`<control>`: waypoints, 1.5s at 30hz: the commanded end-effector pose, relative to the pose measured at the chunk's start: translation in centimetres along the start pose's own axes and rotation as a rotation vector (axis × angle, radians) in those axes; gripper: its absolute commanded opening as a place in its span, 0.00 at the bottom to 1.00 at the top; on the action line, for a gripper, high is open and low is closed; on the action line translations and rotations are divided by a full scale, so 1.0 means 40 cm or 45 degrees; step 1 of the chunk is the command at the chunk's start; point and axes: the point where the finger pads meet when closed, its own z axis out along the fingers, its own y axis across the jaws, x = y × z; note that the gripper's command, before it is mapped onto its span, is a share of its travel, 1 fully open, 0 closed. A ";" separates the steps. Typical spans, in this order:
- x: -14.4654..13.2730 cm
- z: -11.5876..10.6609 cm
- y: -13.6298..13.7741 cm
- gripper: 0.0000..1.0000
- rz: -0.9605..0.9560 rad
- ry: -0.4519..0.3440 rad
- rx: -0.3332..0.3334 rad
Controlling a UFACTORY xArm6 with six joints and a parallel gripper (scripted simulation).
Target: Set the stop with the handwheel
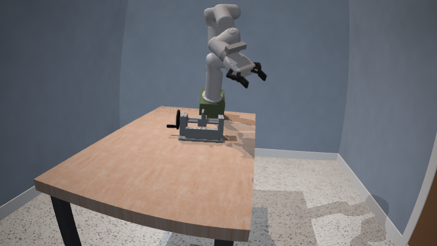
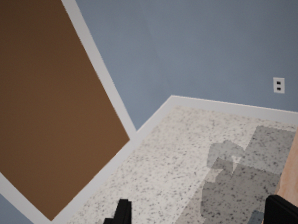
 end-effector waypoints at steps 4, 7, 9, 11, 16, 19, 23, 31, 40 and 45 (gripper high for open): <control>0.040 -0.032 -0.021 1.00 0.005 -0.029 0.010; 0.040 -0.032 -0.021 1.00 0.005 -0.029 0.010; 0.040 -0.032 -0.020 1.00 0.006 -0.030 0.010; 0.038 -0.034 -0.017 1.00 0.013 -0.032 0.007; 0.025 -0.047 0.016 1.00 0.086 -0.060 -0.019; 0.005 -0.067 0.057 1.00 0.181 -0.095 -0.055; -0.003 -0.075 0.075 1.00 0.222 -0.110 -0.071; -0.038 -0.110 0.135 1.00 0.374 -0.165 -0.137; -0.085 -0.159 0.205 1.00 0.568 -0.229 -0.231; -0.104 -0.179 0.230 1.00 0.642 -0.251 -0.270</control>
